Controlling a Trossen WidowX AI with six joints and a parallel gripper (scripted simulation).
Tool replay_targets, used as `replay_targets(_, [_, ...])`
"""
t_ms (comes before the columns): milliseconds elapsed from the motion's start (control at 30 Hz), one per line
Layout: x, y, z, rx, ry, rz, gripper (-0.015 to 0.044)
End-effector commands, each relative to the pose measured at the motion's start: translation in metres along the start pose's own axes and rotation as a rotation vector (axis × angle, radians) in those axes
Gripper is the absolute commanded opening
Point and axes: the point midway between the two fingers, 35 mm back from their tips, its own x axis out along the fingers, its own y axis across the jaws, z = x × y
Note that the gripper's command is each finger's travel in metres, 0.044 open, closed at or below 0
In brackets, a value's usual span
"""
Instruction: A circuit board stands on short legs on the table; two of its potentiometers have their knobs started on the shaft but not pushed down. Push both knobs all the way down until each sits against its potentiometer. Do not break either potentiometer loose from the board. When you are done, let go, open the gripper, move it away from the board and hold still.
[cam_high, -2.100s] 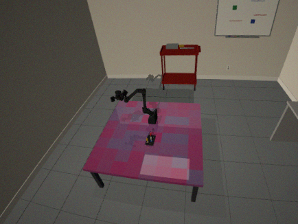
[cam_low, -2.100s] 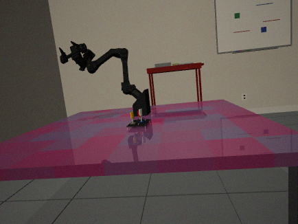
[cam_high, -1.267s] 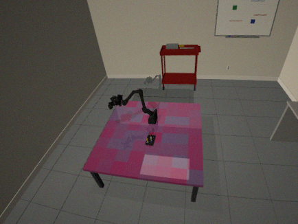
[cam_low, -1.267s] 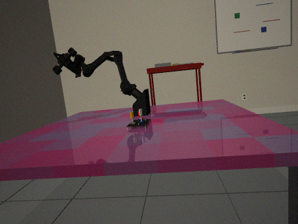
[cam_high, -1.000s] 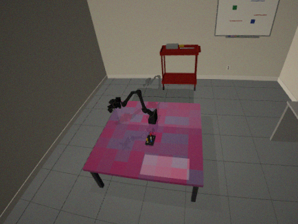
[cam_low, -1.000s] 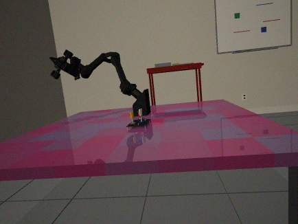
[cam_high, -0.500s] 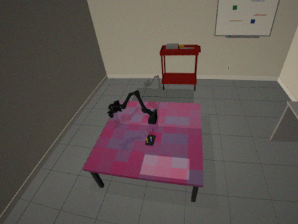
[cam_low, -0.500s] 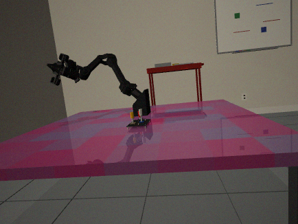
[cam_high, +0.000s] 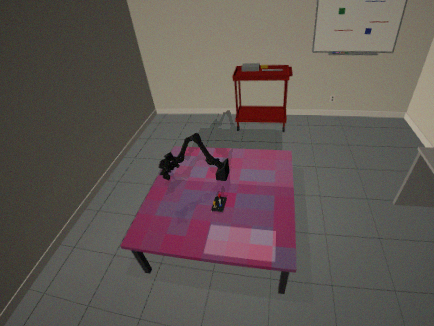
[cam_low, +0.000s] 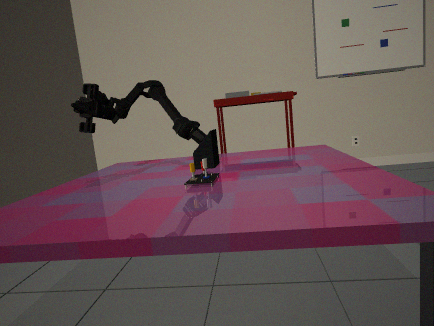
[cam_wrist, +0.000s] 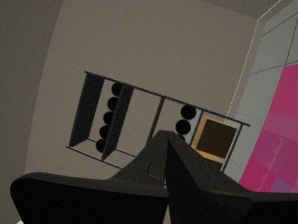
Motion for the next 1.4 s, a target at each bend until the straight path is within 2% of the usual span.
replay_targets(0, [0.011, -0.011, -0.023, 0.053, 0.057, -0.041, 0.0])
replay_targets(200, [0.02, -0.017, -0.061, 0.038, 0.15, -0.043, 0.0])
replay_targets(733, [0.039, -0.045, -0.158, 0.08, 0.393, -0.239, 0.0])
replay_targets(1367, [0.014, -0.07, -0.287, -0.003, 0.77, -0.516, 0.0])
